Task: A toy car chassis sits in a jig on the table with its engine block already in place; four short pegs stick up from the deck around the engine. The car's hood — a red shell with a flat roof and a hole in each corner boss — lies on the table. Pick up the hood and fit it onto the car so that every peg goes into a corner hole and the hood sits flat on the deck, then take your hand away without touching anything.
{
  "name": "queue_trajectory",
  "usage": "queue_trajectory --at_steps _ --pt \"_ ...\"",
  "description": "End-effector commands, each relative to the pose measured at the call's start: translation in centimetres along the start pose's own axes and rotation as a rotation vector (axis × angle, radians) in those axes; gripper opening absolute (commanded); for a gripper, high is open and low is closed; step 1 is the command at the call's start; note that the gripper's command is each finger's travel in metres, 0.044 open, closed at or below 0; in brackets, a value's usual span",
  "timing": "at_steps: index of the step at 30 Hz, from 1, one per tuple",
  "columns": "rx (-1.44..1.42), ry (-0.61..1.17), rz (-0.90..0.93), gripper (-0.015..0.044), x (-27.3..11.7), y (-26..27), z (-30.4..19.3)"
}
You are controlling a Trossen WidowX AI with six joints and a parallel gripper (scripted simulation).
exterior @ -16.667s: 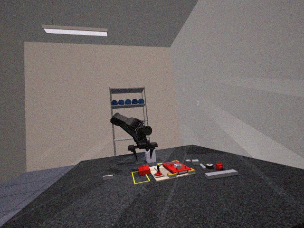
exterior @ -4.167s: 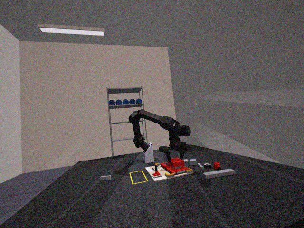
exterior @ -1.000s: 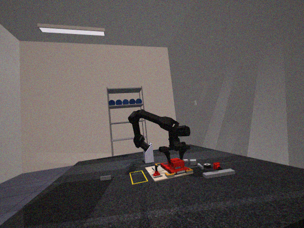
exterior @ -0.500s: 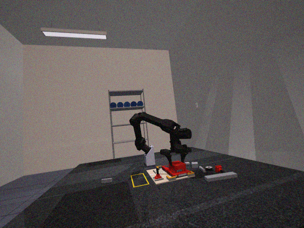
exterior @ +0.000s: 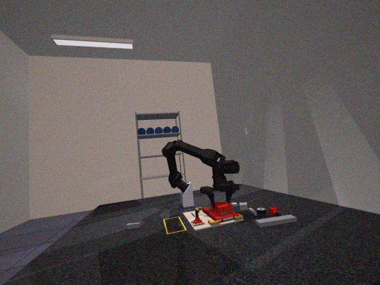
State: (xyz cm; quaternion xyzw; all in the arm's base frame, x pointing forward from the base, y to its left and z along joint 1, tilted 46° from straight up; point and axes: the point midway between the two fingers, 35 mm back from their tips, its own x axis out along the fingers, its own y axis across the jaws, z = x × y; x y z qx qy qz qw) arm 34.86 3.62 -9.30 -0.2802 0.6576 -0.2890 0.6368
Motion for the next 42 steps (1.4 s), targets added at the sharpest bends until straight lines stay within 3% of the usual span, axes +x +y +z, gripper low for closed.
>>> queue_trajectory --at_steps 1,41,42 --pt "-0.003 0.004 0.003 0.0000 0.1 0.0 -0.1" --pt "0.001 0.001 0.006 0.0000 1.3 0.2 0.1" --pt "0.001 0.002 0.005 0.0026 1.4 0.2 0.1"
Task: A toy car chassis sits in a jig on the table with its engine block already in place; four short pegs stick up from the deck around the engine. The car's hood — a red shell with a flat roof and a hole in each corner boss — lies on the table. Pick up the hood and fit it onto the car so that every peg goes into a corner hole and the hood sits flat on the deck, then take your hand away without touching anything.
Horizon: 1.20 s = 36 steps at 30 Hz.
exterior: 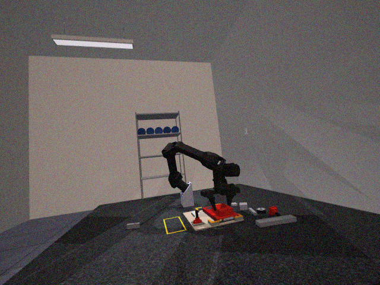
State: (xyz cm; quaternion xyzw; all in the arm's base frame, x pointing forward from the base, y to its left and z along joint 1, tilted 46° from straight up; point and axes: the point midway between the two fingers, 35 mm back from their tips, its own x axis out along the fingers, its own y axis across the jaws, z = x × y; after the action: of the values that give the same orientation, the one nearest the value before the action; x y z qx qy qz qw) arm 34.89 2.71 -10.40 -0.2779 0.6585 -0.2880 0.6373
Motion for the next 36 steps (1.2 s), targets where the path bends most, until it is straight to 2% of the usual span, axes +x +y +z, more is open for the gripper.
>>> queue_trajectory --at_steps 1,16,20,25,36 --pt "0.000 0.001 0.000 0.0052 0.0 0.0 0.0" --pt "0.000 0.001 0.000 0.0440 0.0 0.0 0.0" --pt "0.000 0.005 0.010 0.0440 -1.5 0.0 0.2" --pt "0.001 0.026 0.041 0.0440 -6.8 -0.3 0.3" --pt "0.001 0.027 0.042 0.0440 -7.1 -0.4 0.3"
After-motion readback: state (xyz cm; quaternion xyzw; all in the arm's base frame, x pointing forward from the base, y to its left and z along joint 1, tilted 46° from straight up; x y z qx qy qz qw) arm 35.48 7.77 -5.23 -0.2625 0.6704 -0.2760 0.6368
